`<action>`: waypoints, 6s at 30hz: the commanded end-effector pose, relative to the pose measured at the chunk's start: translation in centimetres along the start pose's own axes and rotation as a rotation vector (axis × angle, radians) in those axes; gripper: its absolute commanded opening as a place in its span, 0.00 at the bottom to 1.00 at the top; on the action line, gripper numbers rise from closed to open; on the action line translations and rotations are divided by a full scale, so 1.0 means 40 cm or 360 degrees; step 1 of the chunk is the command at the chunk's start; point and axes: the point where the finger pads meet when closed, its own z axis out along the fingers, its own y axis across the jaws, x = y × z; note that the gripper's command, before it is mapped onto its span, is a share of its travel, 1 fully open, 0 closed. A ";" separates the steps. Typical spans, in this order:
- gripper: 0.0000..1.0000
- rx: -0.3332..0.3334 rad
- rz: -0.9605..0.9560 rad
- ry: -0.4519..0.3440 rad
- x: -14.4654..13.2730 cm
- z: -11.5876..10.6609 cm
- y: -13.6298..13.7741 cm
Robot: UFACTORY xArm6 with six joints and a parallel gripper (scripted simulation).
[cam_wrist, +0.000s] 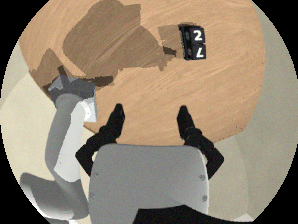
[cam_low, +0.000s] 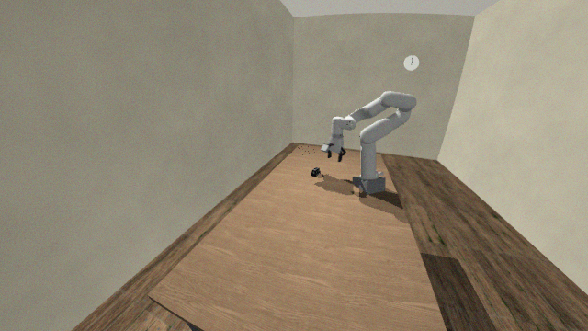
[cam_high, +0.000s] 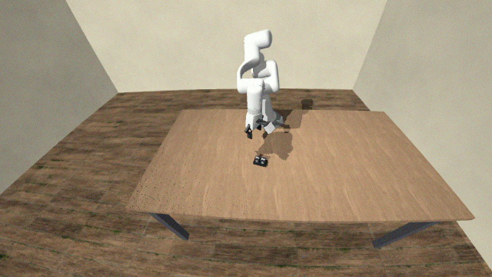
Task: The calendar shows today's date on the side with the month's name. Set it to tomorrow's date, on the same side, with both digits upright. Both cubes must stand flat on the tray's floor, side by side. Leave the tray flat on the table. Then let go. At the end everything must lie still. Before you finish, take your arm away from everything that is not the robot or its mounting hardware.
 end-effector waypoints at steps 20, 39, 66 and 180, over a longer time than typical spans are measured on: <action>1.00 -0.0003 -0.0084 0.0037 -0.005 0.122 -0.006; 1.00 -0.0003 -0.0084 0.0037 -0.005 0.176 -0.006; 1.00 -0.0003 -0.0084 0.0037 -0.003 0.239 -0.006; 1.00 0.0001 0.0273 0.0037 0.065 0.148 -0.019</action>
